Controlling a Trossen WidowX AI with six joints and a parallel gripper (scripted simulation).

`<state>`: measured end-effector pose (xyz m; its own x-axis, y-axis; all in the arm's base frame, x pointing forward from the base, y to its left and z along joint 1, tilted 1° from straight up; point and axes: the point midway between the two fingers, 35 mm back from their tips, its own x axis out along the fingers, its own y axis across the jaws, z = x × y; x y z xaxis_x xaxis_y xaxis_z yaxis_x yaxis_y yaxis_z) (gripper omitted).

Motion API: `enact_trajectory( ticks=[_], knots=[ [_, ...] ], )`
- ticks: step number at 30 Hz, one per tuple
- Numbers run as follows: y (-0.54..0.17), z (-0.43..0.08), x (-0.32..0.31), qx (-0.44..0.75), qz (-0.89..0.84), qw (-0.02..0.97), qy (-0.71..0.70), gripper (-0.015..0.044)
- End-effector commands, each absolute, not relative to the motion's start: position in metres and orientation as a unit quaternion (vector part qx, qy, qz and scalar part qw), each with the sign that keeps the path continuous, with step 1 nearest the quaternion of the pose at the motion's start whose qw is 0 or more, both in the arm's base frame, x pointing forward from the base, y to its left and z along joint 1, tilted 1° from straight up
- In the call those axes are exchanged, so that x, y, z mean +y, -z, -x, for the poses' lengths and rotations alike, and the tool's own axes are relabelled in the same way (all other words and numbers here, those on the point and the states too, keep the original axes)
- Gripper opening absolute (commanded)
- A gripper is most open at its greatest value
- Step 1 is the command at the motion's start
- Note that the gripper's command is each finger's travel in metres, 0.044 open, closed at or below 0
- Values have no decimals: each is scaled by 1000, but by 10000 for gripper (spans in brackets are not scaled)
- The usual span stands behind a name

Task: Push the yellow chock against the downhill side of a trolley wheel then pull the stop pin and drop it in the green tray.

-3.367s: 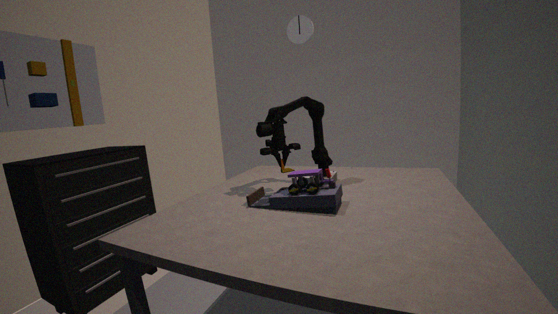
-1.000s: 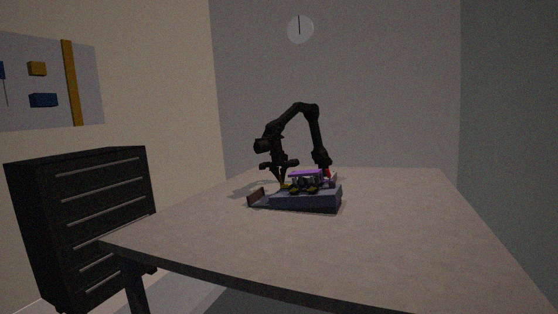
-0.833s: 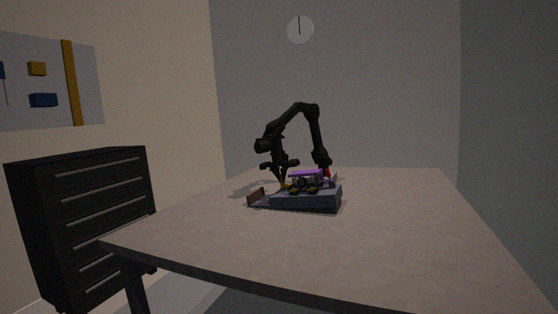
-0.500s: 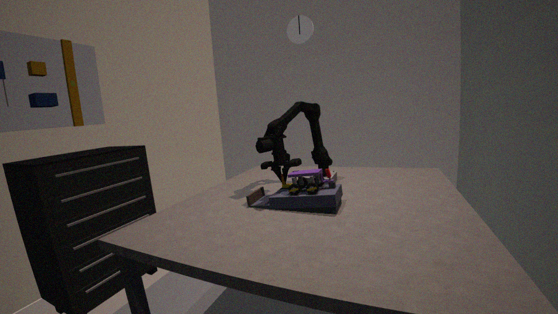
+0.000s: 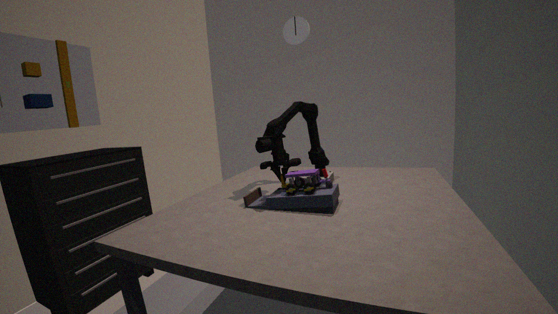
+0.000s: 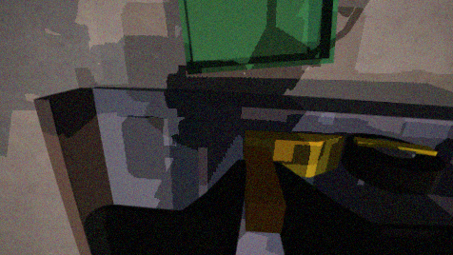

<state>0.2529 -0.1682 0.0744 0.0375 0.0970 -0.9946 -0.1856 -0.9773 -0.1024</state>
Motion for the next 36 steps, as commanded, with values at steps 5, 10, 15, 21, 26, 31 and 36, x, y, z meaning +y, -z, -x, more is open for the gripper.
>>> enact_trajectory(
  ticks=[5, 10, 15, 21, 26, 31, 36],
  knots=[
    [-75, -254, -166, 32, 713, 102, -693, 0],
    [-75, -254, -166, 32, 713, 102, -693, 0],
    [-75, -254, -166, 32, 713, 102, -693, 79],
    [-75, -254, -166, 32, 713, 102, -693, 190],
    [-90, -253, -168, 30, 712, 104, -694, 190],
    [-107, -252, -170, 30, 712, 105, -694, 190],
    [-124, -252, -172, 30, 712, 105, -694, 190]
  ],
)
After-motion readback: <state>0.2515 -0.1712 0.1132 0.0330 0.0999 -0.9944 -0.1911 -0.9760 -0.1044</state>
